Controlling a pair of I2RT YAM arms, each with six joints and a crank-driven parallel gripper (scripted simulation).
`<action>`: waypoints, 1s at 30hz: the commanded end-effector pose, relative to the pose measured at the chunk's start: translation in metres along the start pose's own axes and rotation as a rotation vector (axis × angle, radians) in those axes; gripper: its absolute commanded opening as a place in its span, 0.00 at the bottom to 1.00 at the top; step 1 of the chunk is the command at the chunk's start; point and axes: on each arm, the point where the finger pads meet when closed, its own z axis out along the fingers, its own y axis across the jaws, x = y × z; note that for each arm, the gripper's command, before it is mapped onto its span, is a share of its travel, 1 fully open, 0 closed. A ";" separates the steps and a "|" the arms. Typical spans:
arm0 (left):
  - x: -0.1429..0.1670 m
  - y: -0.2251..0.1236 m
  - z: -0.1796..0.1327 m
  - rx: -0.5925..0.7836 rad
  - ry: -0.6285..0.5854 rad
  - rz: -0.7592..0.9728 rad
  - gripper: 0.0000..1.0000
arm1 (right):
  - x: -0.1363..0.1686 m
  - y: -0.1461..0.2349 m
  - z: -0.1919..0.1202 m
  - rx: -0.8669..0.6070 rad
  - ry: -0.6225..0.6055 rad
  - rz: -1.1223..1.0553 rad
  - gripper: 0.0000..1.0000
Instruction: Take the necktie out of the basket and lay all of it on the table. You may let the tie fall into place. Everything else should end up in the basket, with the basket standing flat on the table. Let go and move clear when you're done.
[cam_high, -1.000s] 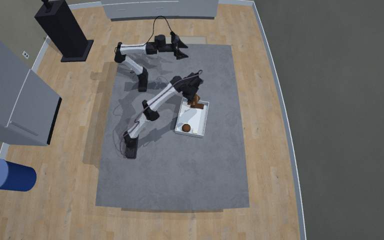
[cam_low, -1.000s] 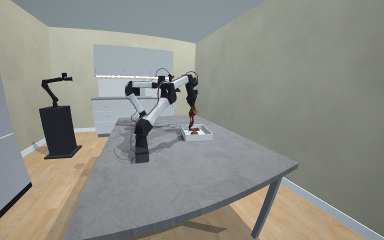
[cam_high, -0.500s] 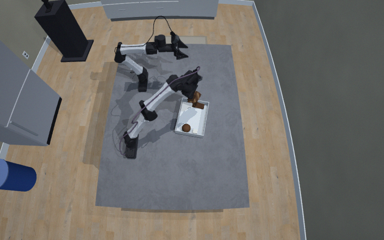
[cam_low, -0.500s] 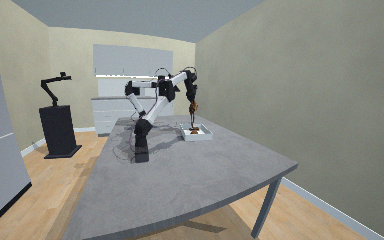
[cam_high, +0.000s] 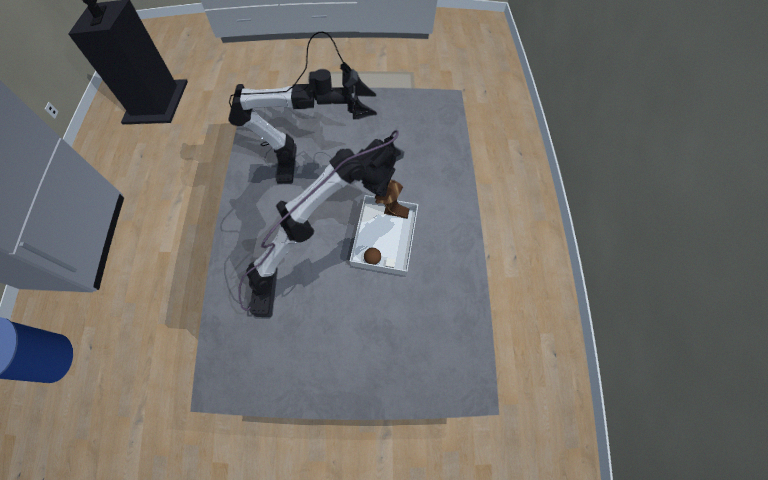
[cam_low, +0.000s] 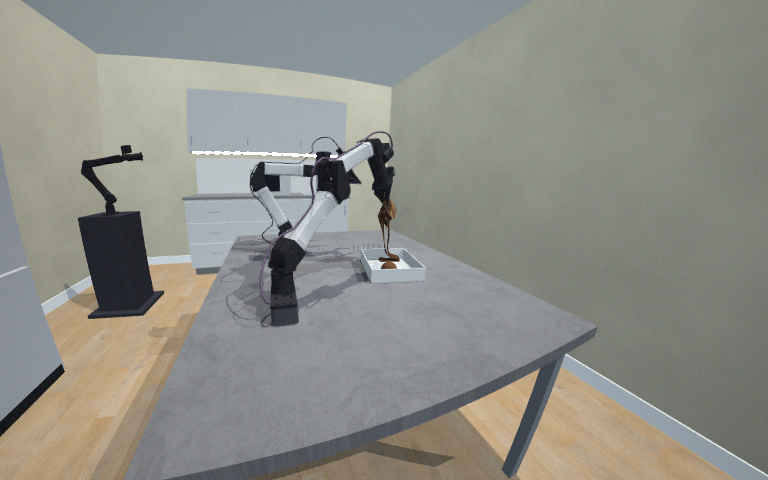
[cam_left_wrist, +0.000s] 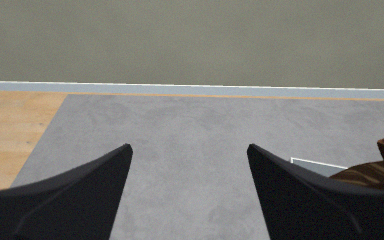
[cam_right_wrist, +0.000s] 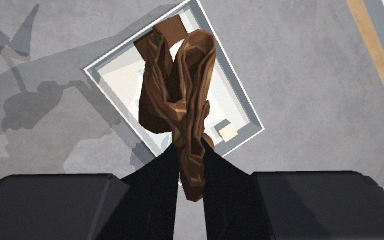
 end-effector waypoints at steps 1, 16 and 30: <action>0.000 0.000 0.000 0.000 0.000 0.000 1.00 | -0.013 -0.007 -0.033 -0.102 0.301 0.015 0.05; 0.000 0.000 0.000 0.000 0.000 0.000 1.00 | 0.027 -0.024 -0.056 -0.113 0.359 0.017 0.05; 0.000 0.000 0.000 0.000 0.000 0.000 1.00 | 0.079 -0.046 -0.085 -0.150 0.478 0.022 0.05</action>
